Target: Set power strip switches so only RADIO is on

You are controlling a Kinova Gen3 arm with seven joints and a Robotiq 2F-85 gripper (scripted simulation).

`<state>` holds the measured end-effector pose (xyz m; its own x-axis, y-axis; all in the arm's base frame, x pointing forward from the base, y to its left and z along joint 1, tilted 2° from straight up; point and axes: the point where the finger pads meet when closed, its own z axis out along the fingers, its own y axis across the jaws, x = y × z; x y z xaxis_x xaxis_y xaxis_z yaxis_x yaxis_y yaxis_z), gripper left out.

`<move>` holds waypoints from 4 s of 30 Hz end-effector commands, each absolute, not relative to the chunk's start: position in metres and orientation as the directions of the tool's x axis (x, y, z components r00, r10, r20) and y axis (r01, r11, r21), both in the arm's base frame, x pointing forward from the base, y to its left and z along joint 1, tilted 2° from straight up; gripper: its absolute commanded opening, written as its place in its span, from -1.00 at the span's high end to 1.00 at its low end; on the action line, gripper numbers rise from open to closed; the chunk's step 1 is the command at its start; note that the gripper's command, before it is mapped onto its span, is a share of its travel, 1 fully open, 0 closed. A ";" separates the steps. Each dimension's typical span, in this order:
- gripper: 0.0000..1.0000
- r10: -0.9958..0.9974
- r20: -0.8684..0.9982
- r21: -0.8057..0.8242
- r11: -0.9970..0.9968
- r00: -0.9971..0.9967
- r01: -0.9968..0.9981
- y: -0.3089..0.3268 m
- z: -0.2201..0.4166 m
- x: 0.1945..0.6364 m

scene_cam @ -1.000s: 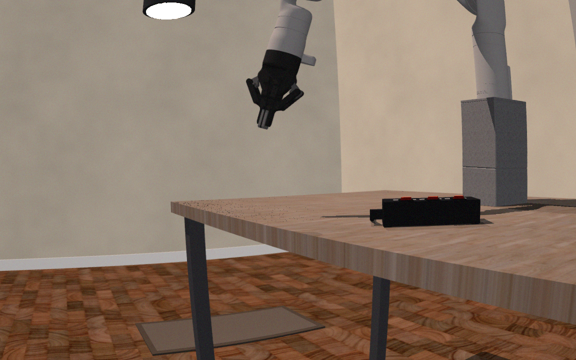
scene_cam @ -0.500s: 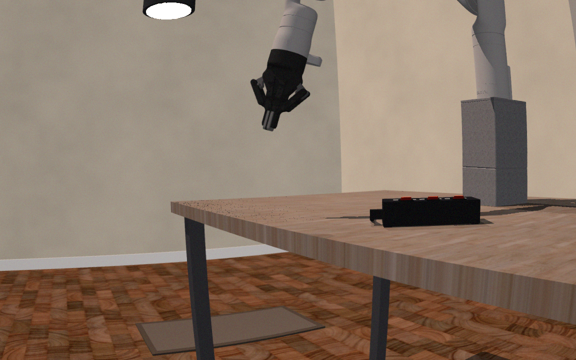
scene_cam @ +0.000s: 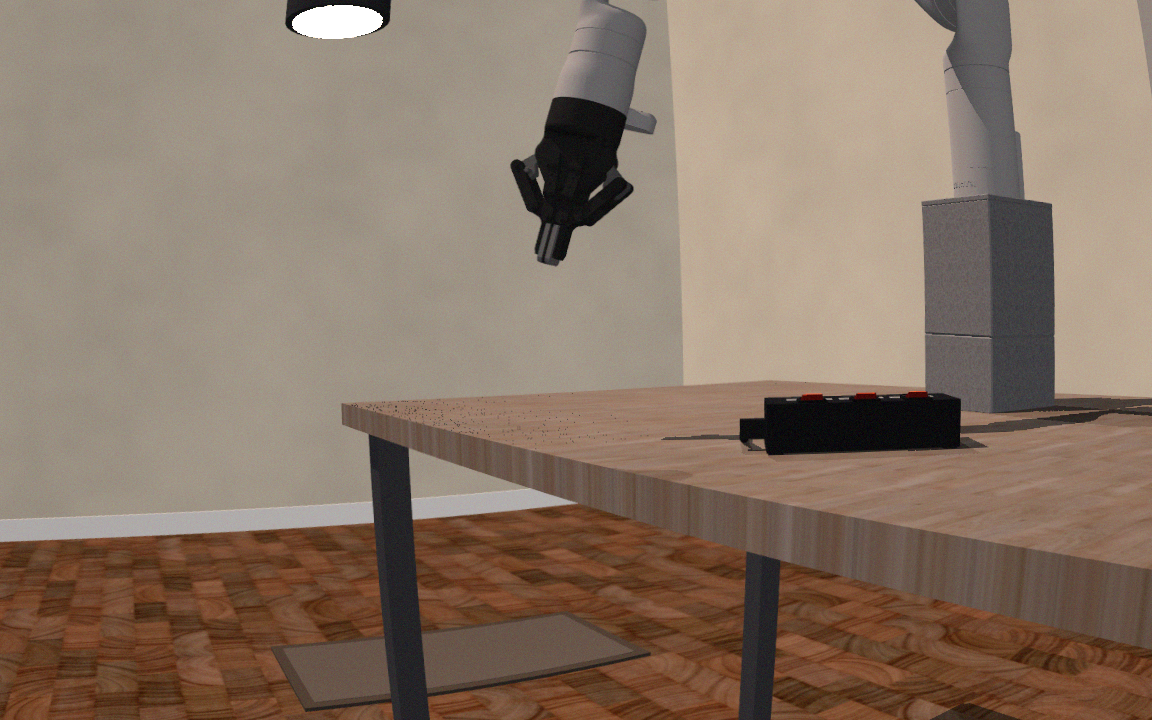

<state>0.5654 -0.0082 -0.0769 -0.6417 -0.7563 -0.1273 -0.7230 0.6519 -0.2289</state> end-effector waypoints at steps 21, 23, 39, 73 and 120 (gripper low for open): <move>1.00 -0.741 -0.162 -0.196 0.671 -0.651 -0.715 0.034 -0.084 0.555; 1.00 -0.741 -0.162 -0.196 0.671 -0.651 -0.715 0.034 -0.084 0.555; 1.00 -0.725 -0.185 -0.164 0.689 -0.663 -0.706 0.070 -0.091 0.544; 1.00 -0.700 -0.212 -0.117 0.711 -0.682 -0.693 0.117 -0.099 0.524; 1.00 -0.668 -0.234 -0.059 0.735 -0.706 -0.675 0.168 -0.106 0.497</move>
